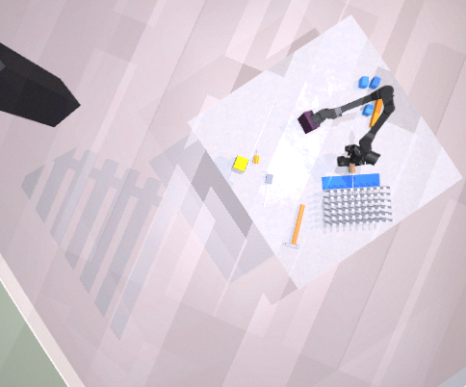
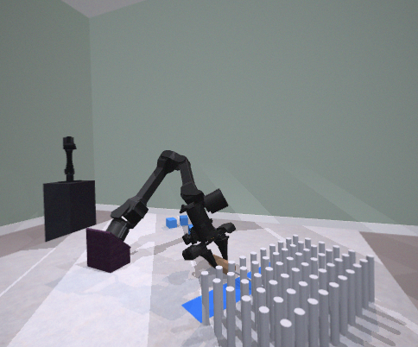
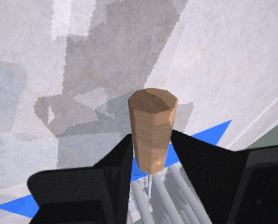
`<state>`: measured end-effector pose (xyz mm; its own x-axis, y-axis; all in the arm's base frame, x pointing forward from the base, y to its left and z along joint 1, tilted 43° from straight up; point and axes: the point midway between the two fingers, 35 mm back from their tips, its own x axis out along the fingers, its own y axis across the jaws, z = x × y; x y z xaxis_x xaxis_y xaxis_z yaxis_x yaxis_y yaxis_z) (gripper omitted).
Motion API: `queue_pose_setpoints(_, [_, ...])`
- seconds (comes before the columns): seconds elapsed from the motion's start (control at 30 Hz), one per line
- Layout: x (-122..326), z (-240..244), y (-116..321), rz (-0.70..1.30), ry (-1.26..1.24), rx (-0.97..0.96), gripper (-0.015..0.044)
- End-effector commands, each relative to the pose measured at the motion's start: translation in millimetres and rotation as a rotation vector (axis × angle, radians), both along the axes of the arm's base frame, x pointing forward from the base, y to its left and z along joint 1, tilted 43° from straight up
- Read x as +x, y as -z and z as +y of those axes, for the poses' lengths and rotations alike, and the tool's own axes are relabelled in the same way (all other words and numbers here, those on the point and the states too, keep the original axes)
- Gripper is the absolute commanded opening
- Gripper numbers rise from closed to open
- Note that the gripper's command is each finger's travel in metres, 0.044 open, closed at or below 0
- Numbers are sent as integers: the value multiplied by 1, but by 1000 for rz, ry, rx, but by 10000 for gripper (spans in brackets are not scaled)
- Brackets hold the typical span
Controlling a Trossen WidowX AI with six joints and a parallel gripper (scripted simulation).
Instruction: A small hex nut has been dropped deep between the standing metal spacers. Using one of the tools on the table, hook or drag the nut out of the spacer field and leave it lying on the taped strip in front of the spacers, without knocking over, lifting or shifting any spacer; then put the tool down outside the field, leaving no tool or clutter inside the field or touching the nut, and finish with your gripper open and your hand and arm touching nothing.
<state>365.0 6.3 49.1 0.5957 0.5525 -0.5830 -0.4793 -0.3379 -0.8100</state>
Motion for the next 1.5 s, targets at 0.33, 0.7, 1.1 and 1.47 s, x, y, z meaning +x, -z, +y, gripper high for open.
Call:
queue_pose_setpoints(0.33, [-8,4,-2,1,5,-2,0])
queue_pose_setpoints(0.7, [-13,8,-4,1,6,-1,0])
queue_pose_setpoints(1.1, [-19,11,-6,2,6,-1,0])
queue_pose_setpoints(1.47, [-24,15,-7,2,6,-1,0])
